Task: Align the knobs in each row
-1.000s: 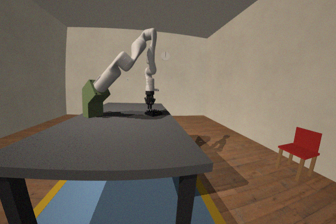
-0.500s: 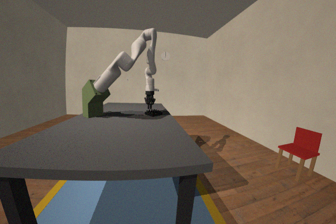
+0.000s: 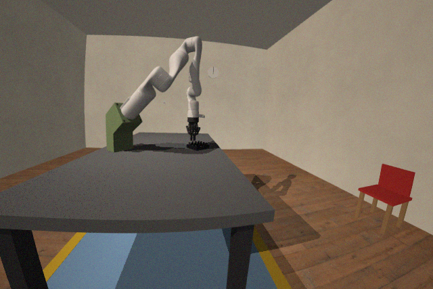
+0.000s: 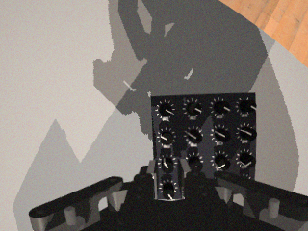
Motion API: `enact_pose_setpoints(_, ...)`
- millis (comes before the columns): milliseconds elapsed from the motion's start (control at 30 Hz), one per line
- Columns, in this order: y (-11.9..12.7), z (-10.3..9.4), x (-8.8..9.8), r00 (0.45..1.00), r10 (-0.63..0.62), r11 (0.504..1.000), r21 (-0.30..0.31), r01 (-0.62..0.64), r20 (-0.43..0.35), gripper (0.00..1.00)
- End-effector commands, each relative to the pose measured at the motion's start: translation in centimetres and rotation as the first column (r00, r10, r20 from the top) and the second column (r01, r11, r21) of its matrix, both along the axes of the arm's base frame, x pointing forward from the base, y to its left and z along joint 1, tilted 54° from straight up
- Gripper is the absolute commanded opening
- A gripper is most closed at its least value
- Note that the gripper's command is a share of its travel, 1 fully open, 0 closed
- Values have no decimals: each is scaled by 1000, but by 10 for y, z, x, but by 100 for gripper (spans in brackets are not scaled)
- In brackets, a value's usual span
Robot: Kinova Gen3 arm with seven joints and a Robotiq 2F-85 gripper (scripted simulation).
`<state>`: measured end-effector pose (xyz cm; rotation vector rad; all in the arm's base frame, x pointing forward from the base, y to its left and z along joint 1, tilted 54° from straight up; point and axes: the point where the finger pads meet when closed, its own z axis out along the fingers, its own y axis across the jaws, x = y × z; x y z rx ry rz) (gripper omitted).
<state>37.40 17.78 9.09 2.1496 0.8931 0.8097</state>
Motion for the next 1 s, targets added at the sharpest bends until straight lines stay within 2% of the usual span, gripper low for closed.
enact_pose_setpoints(0, 0, 0, 0, 1000, 1, 1000, 1, -1, 0, 19)
enact_pose_setpoints(967, -4, -8, 10, 1000, 1, 1000, 1, -1, 0, 19)
